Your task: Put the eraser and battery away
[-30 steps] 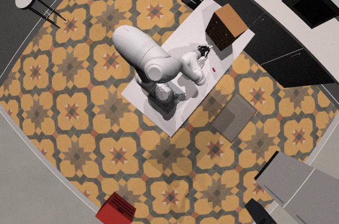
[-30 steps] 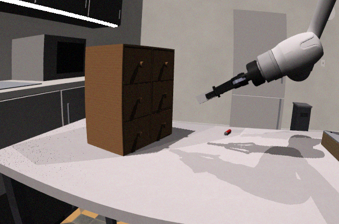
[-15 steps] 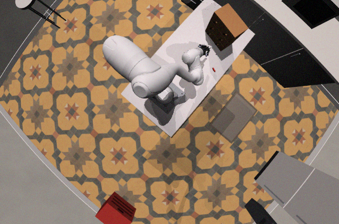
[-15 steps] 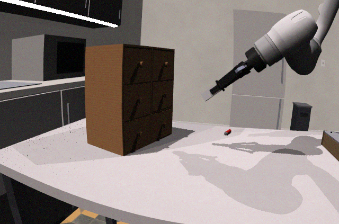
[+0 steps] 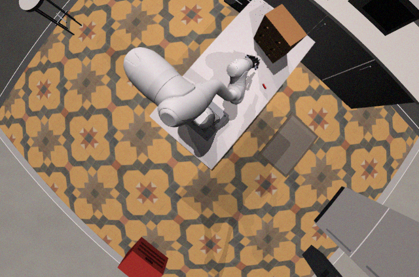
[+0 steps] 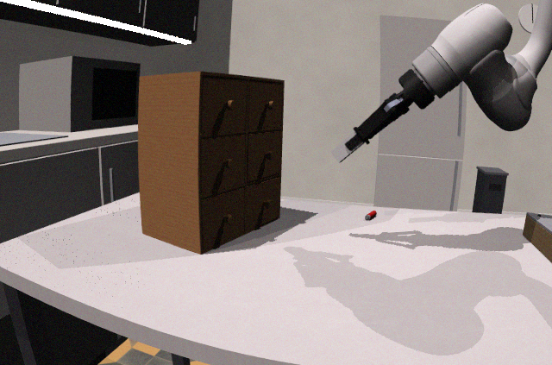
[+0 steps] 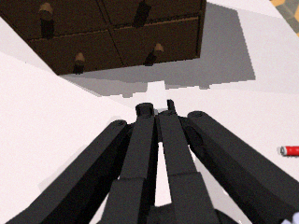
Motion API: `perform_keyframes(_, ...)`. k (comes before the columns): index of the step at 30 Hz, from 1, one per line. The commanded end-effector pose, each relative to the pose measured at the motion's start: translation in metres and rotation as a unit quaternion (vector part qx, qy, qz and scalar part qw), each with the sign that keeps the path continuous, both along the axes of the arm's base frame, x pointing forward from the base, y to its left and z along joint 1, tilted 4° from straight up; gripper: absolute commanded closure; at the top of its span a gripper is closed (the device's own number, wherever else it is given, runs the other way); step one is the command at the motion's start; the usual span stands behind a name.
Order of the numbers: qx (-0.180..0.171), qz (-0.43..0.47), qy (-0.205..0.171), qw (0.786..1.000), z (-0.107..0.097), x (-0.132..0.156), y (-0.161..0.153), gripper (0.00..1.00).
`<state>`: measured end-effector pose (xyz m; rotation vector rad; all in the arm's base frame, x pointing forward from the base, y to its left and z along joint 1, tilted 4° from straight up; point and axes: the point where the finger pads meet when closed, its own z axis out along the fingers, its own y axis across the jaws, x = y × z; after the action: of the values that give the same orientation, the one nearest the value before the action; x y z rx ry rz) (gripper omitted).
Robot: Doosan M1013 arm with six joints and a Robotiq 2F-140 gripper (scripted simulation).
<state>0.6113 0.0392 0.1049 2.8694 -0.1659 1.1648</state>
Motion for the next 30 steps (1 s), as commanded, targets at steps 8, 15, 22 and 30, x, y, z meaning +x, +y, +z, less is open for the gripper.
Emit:
perform_keyframes(8, -0.009, -0.012, 0.045, 0.999, 0.005, -0.004, 0.0, 1.0)
perform_keyframes(15, -0.006, -0.012, 0.068, 0.998, 0.01, -0.007, 0.001, 1.0)
perform_keyframes(22, -0.002, -0.012, 0.093, 0.996, 0.014, -0.011, 0.002, 1.0)
perform_keyframes(30, 0.009, -0.01, 0.153, 0.988, 0.028, -0.024, 0.005, 1.0)
